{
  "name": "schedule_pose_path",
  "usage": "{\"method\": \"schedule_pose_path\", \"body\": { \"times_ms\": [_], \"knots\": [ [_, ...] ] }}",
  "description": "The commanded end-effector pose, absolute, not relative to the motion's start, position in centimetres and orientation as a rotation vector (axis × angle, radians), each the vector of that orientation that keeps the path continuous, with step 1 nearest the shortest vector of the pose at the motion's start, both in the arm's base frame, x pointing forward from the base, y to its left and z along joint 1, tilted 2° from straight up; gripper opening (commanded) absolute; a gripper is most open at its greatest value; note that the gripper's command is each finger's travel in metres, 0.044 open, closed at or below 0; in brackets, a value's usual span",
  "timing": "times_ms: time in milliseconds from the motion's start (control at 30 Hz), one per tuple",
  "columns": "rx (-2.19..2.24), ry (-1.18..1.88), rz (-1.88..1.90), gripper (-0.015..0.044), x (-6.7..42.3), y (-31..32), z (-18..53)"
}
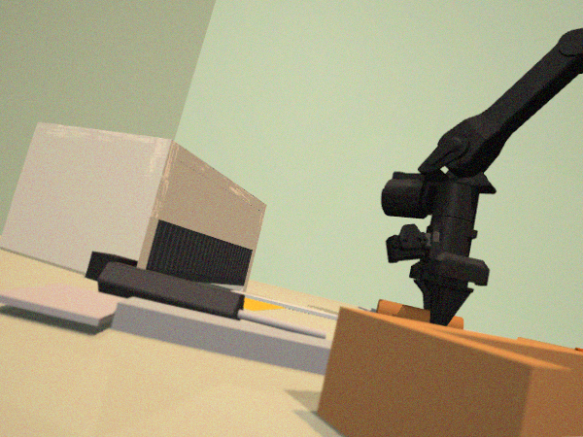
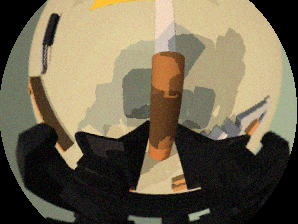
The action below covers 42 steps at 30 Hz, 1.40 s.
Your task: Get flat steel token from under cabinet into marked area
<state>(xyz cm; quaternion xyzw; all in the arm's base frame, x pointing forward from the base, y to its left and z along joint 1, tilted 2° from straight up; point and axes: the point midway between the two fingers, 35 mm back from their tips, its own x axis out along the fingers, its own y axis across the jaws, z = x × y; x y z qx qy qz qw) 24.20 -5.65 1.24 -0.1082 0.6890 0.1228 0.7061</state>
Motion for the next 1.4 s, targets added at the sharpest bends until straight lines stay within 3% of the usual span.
{"method": "schedule_pose_path", "body": {
  "times_ms": [0, 200, 433, 567, 667, 1233, 1367],
  "knots": [
    [-0.244, 1.532, 0.271, 0.0, 24.18, -6.15, 1.4],
    [-0.247, 1.533, 0.272, 0.0, 24.11, -6.63, 1.51],
    [-0.243, 1.536, 0.277, 0.0184, 23.99, -6.37, 1.36],
    [-0.244, 1.535, 0.276, 0.02, 24.0, -6.38, 1.37],
    [-0.247, 1.534, 0.273, 0.027, 24.0, -6.37, 1.37],
    [-0.247, 1.534, 0.274, 0.027, 23.71, -6.4, 0.93],
    [-0.247, 1.527, 0.274, 0.0165, 24.06, -6.38, 1.21]
  ]
}}
